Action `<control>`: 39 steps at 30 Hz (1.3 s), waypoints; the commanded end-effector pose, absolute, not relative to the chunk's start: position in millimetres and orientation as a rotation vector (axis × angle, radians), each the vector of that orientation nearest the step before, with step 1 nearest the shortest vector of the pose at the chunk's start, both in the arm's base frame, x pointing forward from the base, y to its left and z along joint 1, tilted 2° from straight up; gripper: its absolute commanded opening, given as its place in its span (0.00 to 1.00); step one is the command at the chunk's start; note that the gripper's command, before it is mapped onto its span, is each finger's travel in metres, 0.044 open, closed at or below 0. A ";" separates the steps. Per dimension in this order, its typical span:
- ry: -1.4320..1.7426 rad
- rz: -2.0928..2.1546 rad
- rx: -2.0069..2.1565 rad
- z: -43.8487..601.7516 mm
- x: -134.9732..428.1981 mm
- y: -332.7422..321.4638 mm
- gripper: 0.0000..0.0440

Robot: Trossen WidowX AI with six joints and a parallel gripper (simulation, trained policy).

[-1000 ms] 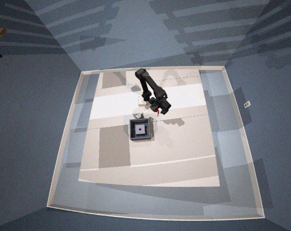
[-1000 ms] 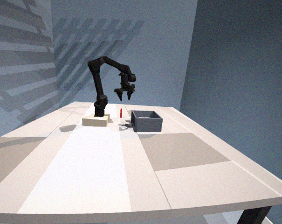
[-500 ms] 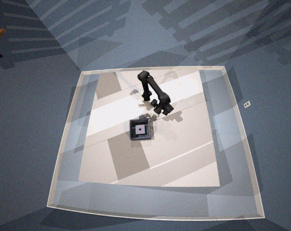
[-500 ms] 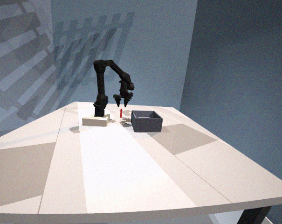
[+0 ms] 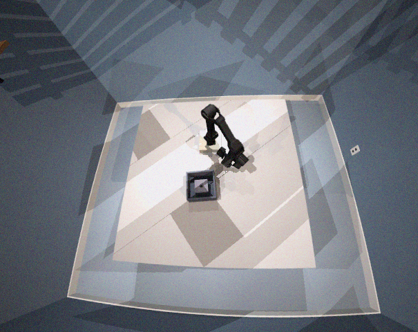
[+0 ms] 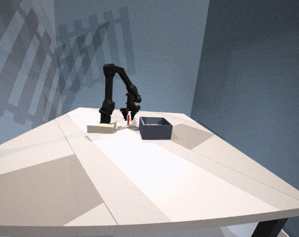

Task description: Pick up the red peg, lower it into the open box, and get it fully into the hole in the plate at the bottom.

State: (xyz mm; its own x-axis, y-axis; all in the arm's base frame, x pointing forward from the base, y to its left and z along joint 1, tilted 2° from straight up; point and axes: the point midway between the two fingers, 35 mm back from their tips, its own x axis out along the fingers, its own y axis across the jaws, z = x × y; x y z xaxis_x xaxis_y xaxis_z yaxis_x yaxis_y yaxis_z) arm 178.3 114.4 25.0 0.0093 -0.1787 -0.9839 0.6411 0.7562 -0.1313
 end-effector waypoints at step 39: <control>1.263 -0.787 0.340 107.7 219.6 70.0 0.00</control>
State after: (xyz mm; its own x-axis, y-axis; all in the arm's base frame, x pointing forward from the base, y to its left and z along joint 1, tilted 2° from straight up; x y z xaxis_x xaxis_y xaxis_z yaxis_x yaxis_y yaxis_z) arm 212.6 77.6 93.1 0.0712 -0.3257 -0.9428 0.6707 0.7152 -0.1964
